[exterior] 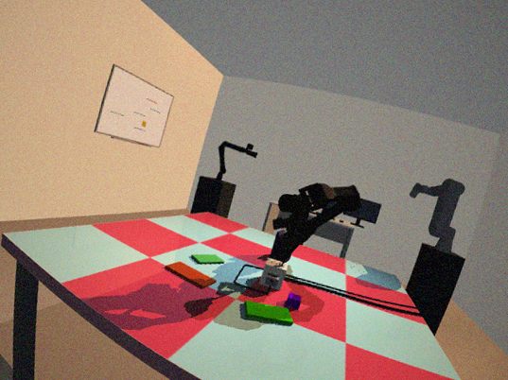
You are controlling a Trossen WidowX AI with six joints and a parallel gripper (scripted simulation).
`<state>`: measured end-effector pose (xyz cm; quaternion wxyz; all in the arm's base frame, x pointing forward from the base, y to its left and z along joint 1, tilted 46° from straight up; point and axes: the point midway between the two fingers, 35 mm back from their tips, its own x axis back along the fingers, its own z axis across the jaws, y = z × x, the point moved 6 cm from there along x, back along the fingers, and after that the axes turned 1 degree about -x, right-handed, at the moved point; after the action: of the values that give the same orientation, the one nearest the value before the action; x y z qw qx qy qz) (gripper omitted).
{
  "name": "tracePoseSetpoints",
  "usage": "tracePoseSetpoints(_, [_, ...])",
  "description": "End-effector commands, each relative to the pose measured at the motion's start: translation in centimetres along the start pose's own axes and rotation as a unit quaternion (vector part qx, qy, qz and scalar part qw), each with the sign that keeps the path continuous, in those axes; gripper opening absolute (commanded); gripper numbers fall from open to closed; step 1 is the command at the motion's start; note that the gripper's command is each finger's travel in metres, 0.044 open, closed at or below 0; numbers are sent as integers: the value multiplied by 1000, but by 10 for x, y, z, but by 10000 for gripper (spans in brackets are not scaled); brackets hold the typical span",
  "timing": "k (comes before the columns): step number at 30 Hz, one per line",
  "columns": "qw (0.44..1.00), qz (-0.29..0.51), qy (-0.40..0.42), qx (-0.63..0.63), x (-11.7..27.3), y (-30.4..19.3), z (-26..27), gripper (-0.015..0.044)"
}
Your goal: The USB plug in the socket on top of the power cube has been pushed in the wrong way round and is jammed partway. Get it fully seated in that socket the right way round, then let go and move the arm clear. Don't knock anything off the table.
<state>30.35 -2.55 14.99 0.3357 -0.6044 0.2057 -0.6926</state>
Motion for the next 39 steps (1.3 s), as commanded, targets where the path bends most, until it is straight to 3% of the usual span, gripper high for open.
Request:
tracePoseSetpoints(1, [1000,-1,-1,2,3,0,0,0])
tracePoseSetpoints(39, [999,-1,0,42,22,0,0,0])
